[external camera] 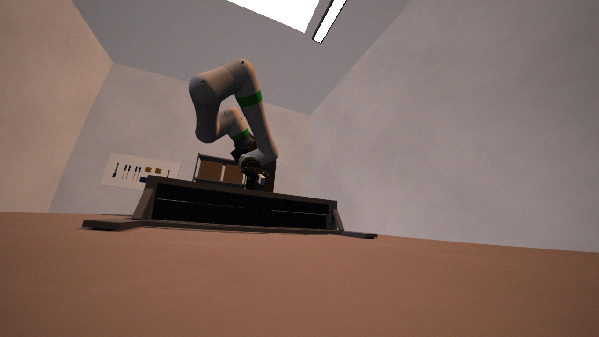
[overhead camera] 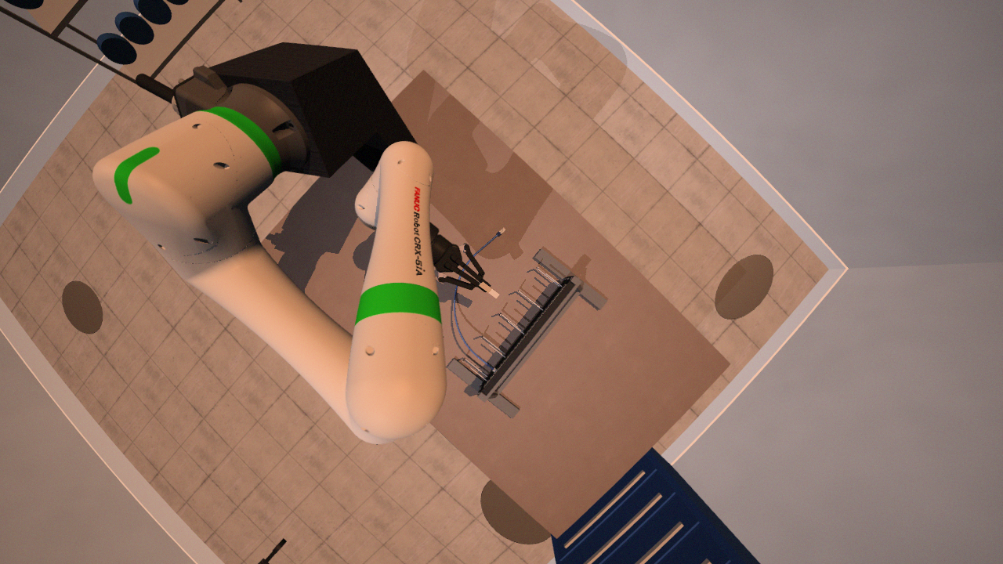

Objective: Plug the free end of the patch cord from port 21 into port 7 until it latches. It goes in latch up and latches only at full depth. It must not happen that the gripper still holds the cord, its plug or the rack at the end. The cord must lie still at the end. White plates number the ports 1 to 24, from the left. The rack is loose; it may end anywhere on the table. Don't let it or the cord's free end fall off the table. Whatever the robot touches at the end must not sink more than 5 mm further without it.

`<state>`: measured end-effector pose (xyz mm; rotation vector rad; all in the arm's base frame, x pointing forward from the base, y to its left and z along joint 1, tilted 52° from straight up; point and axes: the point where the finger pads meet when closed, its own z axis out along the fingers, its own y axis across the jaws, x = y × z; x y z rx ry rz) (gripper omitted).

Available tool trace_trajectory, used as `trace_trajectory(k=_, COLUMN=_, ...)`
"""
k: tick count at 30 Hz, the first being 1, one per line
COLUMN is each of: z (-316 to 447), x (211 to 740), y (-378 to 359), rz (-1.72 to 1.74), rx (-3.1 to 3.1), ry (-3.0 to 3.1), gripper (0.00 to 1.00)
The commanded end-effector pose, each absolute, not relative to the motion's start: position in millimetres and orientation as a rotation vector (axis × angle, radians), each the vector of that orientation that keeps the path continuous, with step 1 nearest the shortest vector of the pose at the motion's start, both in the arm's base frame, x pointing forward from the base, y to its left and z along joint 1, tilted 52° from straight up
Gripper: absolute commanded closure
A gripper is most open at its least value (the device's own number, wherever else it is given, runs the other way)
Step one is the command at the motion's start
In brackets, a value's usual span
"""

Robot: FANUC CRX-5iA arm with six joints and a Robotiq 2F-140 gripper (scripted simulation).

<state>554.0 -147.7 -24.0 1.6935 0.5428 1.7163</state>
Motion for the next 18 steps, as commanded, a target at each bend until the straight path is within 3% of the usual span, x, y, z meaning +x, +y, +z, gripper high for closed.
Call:
trace_trajectory(k=1, z=-24.0, x=553.7, y=-147.7, rz=1.716, rx=1.694, ry=0.543, gripper=1.0)
trace_trajectory(k=18, z=12.0, x=545.4, y=-183.7, rz=1.716, rx=1.694, ry=0.543, gripper=1.0)
